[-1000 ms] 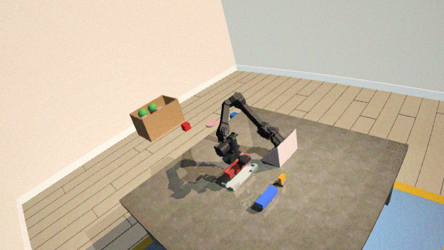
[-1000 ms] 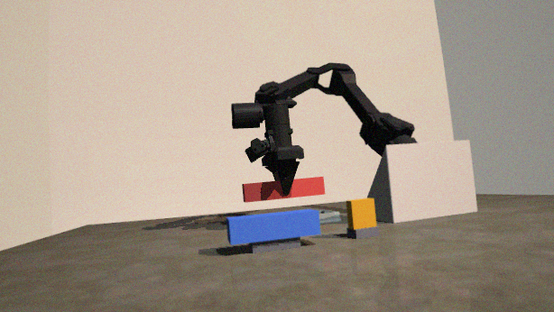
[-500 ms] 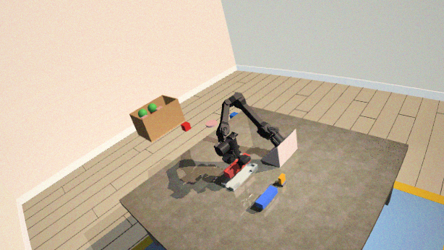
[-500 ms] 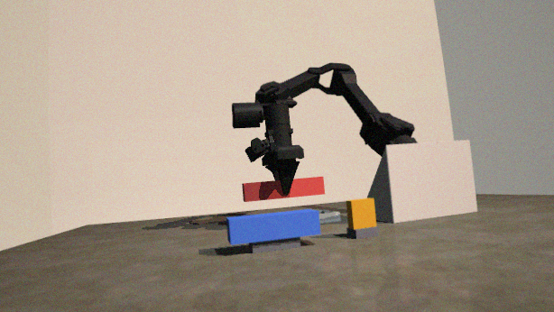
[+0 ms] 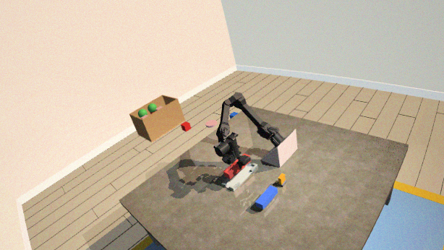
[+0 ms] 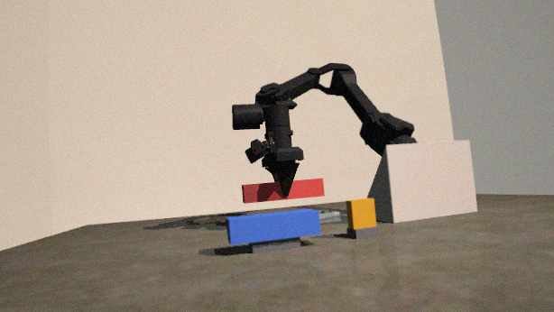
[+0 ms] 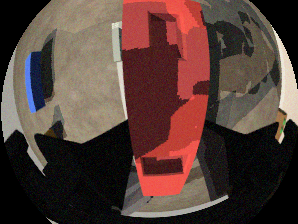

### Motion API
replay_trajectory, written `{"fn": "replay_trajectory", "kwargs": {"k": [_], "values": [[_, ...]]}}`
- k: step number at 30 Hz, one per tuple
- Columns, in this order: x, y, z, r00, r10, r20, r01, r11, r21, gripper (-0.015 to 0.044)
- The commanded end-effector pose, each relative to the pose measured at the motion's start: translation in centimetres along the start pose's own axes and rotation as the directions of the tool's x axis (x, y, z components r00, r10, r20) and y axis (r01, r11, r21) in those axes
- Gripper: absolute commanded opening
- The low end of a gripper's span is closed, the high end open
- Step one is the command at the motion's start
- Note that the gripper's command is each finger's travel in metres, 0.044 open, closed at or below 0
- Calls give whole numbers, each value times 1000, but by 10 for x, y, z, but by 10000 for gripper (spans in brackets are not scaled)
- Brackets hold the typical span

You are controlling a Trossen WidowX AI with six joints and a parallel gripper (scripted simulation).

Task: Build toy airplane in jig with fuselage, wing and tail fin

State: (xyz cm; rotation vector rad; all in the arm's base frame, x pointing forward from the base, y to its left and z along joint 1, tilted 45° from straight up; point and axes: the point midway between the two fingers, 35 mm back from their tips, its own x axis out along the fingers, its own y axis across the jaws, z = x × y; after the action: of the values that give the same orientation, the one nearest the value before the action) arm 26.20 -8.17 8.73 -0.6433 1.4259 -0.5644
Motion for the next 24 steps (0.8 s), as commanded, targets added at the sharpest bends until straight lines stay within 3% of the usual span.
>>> {"fn": "replay_trajectory", "kwargs": {"k": [1,24], "values": [[5,0,0,1000,-4,-1,4,1000,-5,195],[34,-2,-1,1000,-6,-3,6,1000,1,188]]}}
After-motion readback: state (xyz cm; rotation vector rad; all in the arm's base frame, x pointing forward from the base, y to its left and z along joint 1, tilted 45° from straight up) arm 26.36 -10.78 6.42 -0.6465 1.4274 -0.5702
